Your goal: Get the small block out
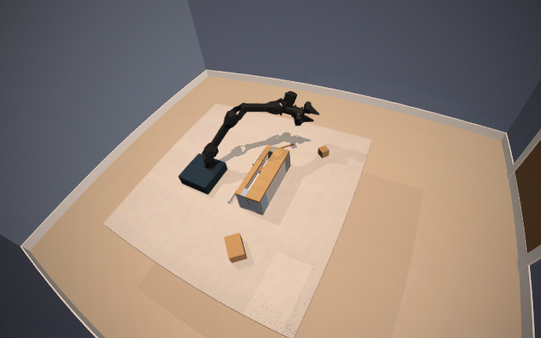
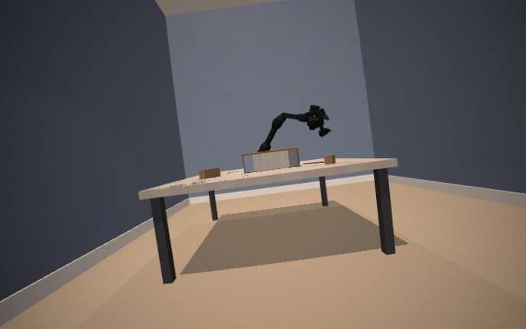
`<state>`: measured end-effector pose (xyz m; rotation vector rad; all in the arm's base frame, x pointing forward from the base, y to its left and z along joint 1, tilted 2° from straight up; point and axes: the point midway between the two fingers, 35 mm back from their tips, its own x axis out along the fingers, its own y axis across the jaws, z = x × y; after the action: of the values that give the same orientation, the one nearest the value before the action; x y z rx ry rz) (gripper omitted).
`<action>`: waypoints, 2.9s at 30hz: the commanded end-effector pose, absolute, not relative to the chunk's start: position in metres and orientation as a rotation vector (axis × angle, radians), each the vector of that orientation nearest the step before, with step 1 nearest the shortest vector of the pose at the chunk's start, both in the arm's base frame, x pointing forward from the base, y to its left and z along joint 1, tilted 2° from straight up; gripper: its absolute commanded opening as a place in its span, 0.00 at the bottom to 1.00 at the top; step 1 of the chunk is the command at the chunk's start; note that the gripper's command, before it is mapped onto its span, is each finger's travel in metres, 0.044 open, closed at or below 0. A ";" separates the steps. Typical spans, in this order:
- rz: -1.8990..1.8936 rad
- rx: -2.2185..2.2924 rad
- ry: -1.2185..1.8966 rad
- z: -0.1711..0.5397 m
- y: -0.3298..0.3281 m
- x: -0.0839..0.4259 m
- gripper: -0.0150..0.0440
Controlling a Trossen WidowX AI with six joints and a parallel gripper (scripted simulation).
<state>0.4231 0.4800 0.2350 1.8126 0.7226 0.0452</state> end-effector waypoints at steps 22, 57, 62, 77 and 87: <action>-0.717 1.278 1.251 0.146 0.100 0.367 0.93; -0.876 1.350 1.524 0.112 0.049 0.285 0.93; -0.876 1.350 1.524 0.103 0.050 0.286 0.93; -0.877 1.350 1.524 0.079 0.051 0.287 0.93; -0.877 1.349 1.524 0.064 0.052 0.286 0.93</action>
<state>0.2877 0.0507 0.0704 1.3441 1.5164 -0.8692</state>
